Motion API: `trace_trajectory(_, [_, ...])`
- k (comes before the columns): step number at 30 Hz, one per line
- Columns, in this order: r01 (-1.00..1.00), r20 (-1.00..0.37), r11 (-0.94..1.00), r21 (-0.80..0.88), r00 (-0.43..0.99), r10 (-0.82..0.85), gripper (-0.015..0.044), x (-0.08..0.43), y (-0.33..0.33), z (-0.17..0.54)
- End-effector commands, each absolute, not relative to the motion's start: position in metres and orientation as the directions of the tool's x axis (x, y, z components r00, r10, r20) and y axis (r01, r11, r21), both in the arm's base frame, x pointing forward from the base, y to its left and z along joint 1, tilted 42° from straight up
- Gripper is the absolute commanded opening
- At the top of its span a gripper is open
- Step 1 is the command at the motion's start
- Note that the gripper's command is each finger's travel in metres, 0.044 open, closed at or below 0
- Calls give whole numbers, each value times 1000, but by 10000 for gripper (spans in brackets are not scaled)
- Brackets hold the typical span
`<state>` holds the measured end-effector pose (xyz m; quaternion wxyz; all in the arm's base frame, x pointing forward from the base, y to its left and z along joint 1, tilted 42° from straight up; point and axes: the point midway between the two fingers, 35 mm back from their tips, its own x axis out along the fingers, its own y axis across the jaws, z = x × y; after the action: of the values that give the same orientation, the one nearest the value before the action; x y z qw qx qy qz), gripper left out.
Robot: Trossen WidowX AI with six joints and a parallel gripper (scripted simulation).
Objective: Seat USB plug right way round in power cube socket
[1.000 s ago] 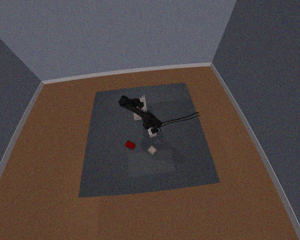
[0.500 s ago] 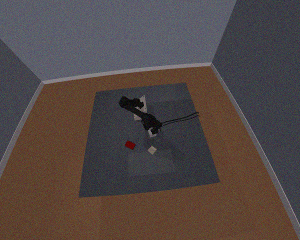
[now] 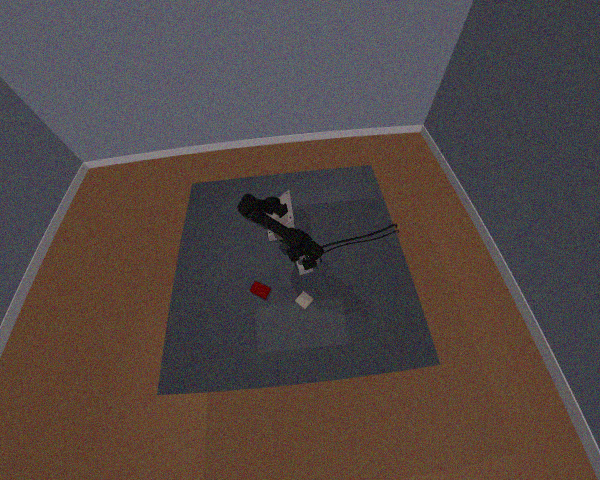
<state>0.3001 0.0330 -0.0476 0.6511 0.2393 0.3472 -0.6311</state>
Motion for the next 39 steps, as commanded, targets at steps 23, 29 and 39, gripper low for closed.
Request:
trace_trajectory(23, [988, -754, 89, -126, -37, -655, 0, 300, 33, -47])
trace_trajectory(29, [988, -754, 89, -126, -37, -655, 0, 300, 33, -47])
trace_trajectory(39, [988, -754, 89, -126, -38, -656, 0, 300, 36, -45])
